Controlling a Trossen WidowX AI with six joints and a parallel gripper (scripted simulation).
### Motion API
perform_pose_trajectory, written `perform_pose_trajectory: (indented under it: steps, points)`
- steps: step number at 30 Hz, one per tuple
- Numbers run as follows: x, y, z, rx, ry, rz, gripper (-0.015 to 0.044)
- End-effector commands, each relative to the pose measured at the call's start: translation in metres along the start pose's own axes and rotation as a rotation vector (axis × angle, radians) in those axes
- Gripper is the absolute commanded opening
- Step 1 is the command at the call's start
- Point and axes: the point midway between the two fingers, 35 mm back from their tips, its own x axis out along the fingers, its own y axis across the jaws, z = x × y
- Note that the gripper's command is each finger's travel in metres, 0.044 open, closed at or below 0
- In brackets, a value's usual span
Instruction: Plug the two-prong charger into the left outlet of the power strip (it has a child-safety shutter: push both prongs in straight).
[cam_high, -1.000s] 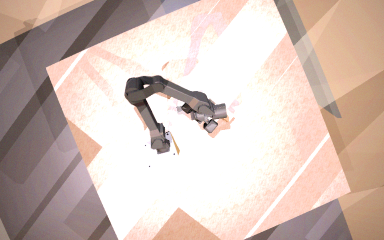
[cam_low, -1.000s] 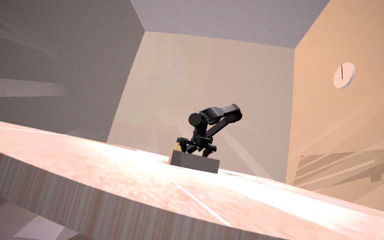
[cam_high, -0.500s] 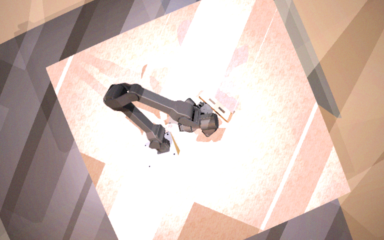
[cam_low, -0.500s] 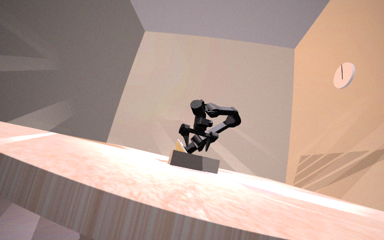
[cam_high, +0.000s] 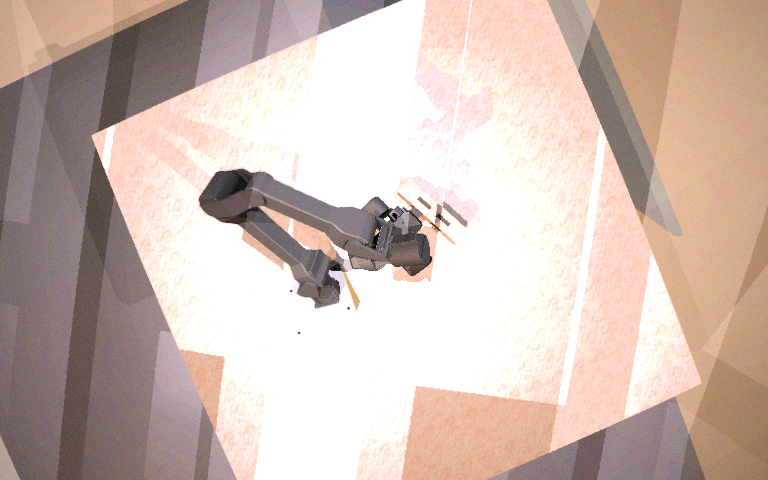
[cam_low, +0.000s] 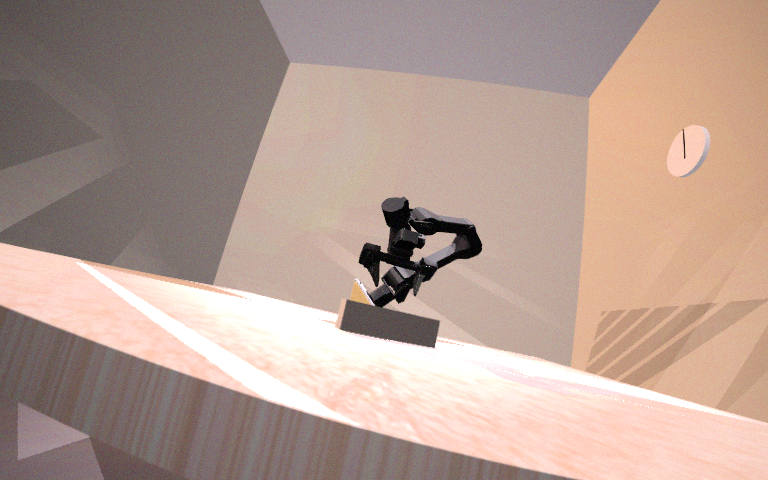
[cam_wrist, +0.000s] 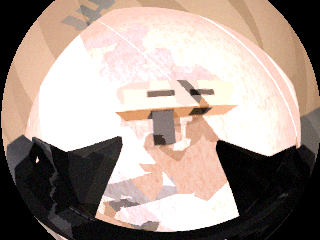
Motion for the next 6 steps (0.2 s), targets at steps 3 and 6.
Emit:
perform_pose_trajectory:
  steps: [3, 6]
  points:
    - [0.0004, 0.0003, -0.0010, 0.007, -0.002, 0.003, 0.0440]
    - [0.0004, 0.0003, -0.0010, 0.007, -0.002, 0.003, 0.0440]
